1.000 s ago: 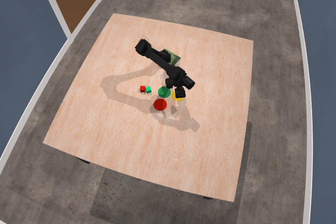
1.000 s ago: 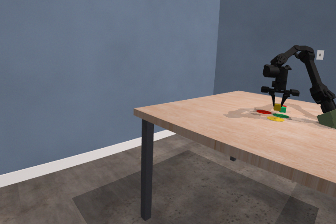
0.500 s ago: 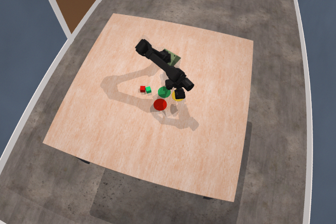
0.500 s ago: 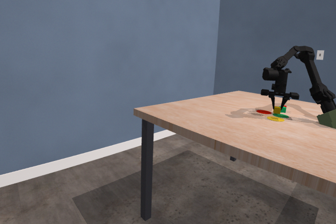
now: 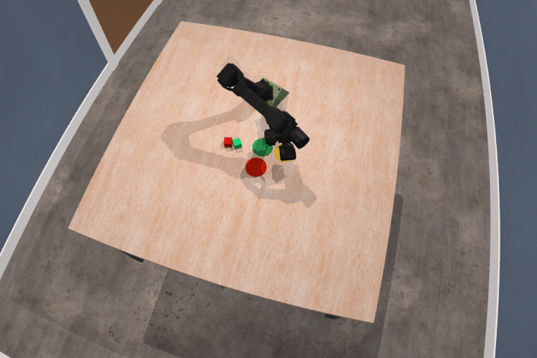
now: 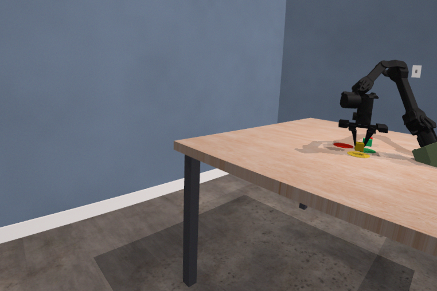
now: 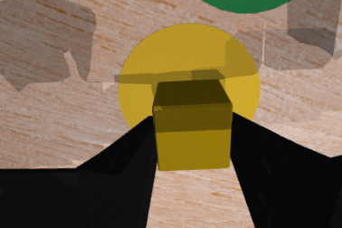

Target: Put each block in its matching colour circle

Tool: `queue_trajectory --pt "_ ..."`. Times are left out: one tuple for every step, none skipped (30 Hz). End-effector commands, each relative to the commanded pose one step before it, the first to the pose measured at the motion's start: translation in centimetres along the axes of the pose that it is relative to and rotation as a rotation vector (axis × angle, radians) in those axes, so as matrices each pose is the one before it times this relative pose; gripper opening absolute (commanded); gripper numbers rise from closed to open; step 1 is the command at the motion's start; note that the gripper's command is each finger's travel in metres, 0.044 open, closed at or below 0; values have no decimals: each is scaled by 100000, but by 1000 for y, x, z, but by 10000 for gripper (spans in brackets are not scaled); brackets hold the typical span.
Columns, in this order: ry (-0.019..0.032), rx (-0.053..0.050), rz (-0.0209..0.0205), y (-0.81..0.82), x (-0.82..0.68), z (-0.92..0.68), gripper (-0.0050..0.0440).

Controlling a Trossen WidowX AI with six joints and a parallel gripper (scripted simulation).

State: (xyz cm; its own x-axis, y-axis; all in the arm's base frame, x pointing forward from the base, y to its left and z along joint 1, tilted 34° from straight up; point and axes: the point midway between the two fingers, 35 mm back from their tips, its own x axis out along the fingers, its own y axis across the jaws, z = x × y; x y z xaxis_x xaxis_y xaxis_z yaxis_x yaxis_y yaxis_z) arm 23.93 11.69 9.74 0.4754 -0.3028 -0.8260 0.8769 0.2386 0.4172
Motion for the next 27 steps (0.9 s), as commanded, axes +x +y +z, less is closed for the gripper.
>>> queue_trajectory --pt "206 -295 -60 5 470 -30 105" --pt "-6 -17 -26 -3 167 -5 105" --pt "-5 -17 -25 -3 166 -4 105" --pt "-4 -17 -24 -4 166 -3 105" --pt "-4 -16 -23 -4 166 -2 105" --pt "-4 -16 -21 -5 166 -1 105" --pt "-4 -15 -20 -5 166 0 105" --pt "-5 -15 -18 -6 165 1 105" --pt "-5 -15 -17 -6 165 2 105" --pt "-7 -18 -20 -8 165 3 105" --pt "-45 -79 -107 -31 155 4 105" --pt "170 324 406 110 -226 2 105" --pt "173 324 405 109 -227 3 105" --pt "176 325 404 108 -227 3 105" --pt "178 325 403 107 -228 4 105" --pt "0 0 0 0 0 0 105" --pt "0 0 0 0 0 0 105" --pt "0 0 0 0 0 0 105" --pt "0 0 0 0 0 0 105" --pt "0 0 0 0 0 0 105" --pt "0 0 0 0 0 0 105" --pt "0 0 0 0 0 0 105" --pt "0 0 0 0 0 0 105" --pt "0 0 0 0 0 0 105" --pt "0 0 0 0 0 0 105" --pt "0 0 0 0 0 0 129" --pt "0 0 0 0 0 0 153"
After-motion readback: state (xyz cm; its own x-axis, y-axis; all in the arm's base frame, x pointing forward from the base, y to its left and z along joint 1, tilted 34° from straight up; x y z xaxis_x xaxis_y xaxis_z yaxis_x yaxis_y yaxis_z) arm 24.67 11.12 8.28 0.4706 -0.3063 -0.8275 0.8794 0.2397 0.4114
